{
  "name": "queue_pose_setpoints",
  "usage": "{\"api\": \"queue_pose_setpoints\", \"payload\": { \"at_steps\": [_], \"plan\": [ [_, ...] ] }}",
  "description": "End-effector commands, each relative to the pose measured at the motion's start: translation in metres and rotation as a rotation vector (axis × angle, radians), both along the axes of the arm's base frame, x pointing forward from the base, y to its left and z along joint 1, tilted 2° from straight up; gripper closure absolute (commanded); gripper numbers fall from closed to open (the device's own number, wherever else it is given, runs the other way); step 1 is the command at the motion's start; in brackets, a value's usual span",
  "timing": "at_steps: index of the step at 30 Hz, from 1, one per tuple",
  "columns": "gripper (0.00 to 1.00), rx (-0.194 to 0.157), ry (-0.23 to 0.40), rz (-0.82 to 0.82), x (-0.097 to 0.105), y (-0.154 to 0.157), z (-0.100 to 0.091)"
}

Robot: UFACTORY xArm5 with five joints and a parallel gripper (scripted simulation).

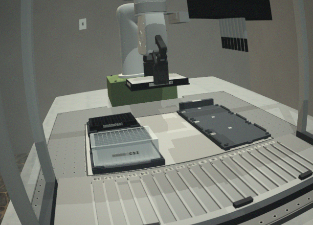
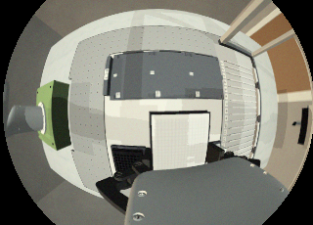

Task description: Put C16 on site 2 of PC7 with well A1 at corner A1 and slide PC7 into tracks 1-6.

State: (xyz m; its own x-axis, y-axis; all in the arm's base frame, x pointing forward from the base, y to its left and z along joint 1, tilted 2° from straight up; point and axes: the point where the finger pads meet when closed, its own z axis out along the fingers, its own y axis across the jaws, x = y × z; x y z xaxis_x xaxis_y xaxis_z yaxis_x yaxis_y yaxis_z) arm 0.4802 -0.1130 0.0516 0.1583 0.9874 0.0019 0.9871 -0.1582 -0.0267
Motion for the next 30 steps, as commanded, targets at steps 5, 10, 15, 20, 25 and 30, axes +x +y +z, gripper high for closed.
{"api": "queue_pose_setpoints", "payload": {
  "at_steps": [5, 10, 15, 20, 25, 30],
  "plan": [
    [1.0, -0.002, -0.004, -0.001, 0.007, 0.028, 0.002],
    [1.0, -0.003, -0.004, -0.001, 0.012, 0.053, 0.002],
    [1.0, -0.005, -0.005, -0.001, 0.017, 0.077, 0.002],
    [1.0, -0.006, -0.005, -0.001, 0.022, 0.102, 0.002],
    [1.0, -0.006, -0.005, -0.001, 0.025, 0.116, 0.002],
    [1.0, -0.007, -0.006, -0.001, 0.03, 0.141, 0.002]
  ]
}}
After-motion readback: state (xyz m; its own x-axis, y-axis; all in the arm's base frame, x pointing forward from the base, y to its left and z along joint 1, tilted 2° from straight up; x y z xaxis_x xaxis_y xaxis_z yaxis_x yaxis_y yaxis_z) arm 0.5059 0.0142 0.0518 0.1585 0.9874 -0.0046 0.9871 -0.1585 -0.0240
